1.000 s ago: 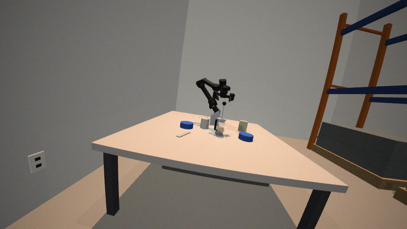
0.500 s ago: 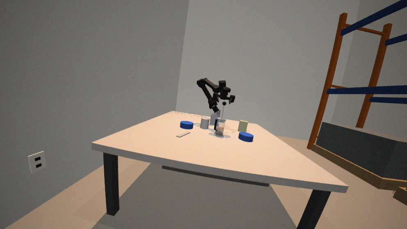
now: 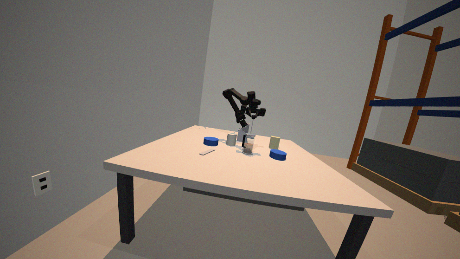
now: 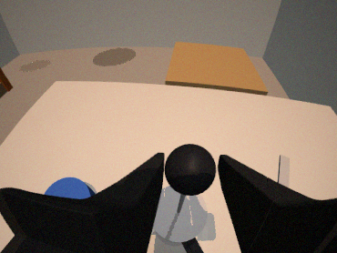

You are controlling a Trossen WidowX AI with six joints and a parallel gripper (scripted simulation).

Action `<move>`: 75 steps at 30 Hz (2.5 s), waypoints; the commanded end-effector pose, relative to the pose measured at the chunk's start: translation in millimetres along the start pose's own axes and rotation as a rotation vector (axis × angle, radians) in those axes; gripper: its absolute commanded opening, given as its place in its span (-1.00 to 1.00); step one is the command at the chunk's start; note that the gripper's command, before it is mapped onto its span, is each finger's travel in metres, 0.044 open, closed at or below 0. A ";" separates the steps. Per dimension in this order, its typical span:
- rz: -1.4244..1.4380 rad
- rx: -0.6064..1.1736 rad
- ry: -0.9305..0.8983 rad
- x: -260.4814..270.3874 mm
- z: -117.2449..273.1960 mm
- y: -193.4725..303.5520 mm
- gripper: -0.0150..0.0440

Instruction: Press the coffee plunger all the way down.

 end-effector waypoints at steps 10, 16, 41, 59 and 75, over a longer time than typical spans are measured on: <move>0.002 -0.003 -0.004 0.9 -1.7 0.3 -0.06; 0.002 -0.002 -0.005 3.5 -7.9 6.2 -0.06; 0.002 0.000 -0.007 13.8 -35.1 36.1 -0.06; 0.004 -0.002 -0.005 19.0 -54.0 59.0 -0.06; 0.006 -0.004 0.000 20.6 -72.6 69.7 -0.06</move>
Point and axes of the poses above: the point midway between the two fingers, 35 mm back from their tips, its own z axis back along the fingers, its own x axis across the jaws, y = z × x, the point moved 10 cm from there along z, back along the fingers, and after that the axes turned 15 degrees about z, right-handed, at the moved point
